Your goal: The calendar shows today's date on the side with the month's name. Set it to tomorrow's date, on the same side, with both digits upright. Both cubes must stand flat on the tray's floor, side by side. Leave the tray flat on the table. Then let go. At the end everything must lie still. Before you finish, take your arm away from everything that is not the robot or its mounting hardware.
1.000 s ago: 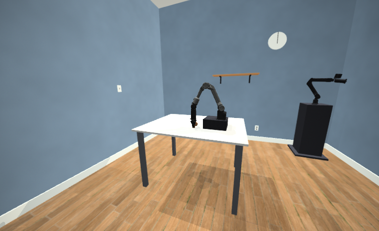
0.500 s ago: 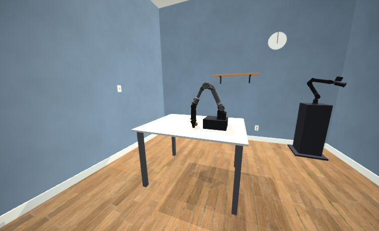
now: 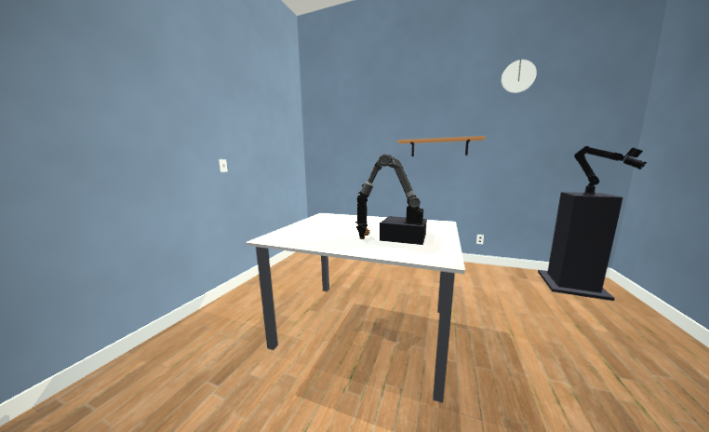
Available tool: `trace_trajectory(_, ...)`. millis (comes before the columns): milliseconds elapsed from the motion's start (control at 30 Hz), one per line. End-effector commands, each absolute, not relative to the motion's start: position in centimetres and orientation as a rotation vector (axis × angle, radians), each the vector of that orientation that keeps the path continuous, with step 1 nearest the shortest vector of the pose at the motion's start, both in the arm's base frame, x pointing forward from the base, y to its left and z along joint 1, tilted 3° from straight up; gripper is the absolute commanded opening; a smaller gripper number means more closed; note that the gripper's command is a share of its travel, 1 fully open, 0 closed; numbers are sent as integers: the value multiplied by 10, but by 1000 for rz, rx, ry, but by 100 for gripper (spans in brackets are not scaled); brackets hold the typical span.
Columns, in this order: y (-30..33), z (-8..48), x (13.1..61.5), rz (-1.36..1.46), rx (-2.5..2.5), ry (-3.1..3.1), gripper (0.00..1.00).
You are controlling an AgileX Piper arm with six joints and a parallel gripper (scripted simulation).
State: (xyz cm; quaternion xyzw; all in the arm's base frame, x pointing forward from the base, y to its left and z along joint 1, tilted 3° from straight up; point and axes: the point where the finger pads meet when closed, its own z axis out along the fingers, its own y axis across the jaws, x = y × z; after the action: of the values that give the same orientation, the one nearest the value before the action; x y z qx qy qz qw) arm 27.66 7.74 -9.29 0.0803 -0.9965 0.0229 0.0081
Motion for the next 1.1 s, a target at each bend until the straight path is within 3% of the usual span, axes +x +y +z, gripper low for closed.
trace_trajectory(0,77,-94,276,73,250,-3113,34)
trace_trajectory(200,77,-94,276,73,250,-3113,34)
trace_trajectory(333,77,-94,276,73,250,-3113,44)
trace_trajectory(467,77,-94,276,73,250,-3113,44)
trace_trajectory(700,77,-94,276,73,250,-3113,59)
trace_trajectory(1067,77,-94,276,73,250,-3113,59)
